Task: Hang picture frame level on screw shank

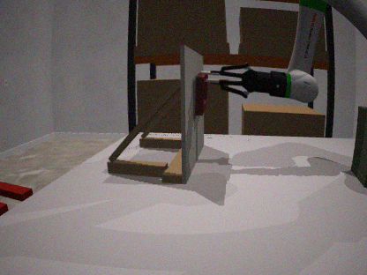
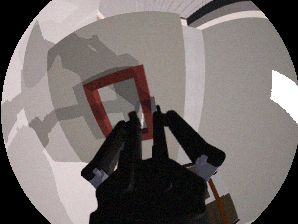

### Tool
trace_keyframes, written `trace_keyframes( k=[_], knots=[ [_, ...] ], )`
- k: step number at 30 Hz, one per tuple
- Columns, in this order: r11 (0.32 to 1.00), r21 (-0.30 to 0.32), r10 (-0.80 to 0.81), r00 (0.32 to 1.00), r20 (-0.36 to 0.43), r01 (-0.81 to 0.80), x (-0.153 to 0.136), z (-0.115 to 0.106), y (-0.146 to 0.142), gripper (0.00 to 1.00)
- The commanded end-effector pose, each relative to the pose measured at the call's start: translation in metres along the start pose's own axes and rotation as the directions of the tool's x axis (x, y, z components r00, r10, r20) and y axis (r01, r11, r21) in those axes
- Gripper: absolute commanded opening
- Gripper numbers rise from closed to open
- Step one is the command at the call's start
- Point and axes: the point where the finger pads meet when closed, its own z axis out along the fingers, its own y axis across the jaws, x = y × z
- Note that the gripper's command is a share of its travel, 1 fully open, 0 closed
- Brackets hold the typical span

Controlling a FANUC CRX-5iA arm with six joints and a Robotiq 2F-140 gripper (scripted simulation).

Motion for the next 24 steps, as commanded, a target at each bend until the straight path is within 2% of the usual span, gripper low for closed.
trace_keyframes(
  k=[1,24],
  knots=[
    [1.000,0.000,0.000,1.000,0.000,0.000,0.0000,0.0001,0.0001,0.00],
    [1.000,0.000,0.000,1.000,0.000,0.000,0.0000,0.0001,0.0028,0.00]
  ],
)
